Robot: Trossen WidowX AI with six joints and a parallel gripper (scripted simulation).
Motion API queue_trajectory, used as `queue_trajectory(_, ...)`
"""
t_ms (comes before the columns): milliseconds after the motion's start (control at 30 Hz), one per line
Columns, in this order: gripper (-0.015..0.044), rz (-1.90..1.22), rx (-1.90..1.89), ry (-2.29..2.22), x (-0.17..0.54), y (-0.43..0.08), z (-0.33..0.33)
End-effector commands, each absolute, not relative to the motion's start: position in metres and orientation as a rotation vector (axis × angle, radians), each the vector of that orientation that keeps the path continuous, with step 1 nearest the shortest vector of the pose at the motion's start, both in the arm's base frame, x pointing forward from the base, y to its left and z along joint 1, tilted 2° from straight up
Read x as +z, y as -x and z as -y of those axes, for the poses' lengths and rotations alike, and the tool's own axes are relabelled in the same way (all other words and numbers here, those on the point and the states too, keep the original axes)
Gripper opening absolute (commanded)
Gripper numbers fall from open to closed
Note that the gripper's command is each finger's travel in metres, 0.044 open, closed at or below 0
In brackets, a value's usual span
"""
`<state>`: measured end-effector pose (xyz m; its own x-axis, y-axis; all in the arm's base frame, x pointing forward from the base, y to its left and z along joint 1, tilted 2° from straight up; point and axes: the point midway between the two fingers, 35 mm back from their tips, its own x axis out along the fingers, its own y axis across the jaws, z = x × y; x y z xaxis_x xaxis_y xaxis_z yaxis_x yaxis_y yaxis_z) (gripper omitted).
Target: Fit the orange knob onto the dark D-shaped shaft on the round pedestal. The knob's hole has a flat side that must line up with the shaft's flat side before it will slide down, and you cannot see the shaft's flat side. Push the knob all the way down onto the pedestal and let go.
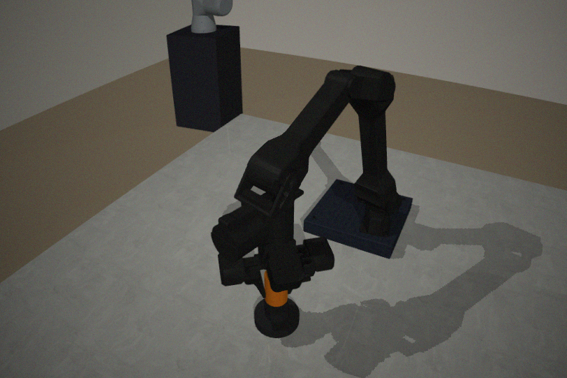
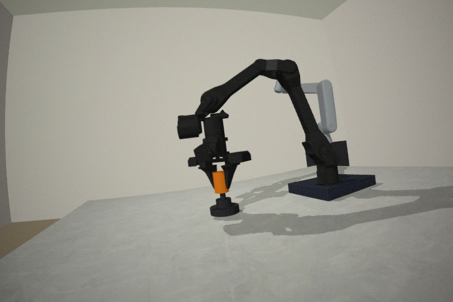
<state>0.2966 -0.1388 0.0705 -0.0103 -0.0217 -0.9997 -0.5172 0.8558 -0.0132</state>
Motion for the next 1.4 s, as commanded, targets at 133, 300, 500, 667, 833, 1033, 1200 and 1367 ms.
queue_trajectory(133,0.0000,-1.580,-0.069,-0.029,0.0724,-0.2964,0.1385)
queue_trajectory(300,0.0000,-1.566,-0.247,-0.206,0.0694,-0.2950,0.1376)
queue_trajectory(500,0.0000,-1.566,-0.247,-0.206,0.0696,-0.2958,0.1383)
queue_trajectory(667,0.0000,-1.566,-0.247,-0.206,0.0705,-0.2971,0.1393)
queue_trajectory(833,0.0000,-1.566,-0.247,-0.206,0.0677,-0.2967,0.1392)
queue_trajectory(1033,0.0000,-1.566,-0.247,-0.206,0.0676,-0.2954,0.1384)
queue_trajectory(1200,0.0000,-1.566,-0.247,-0.206,0.0676,-0.2952,0.1382)
queue_trajectory(1367,0.0000,-1.566,-0.247,-0.206,0.0670,-0.2952,0.1382)
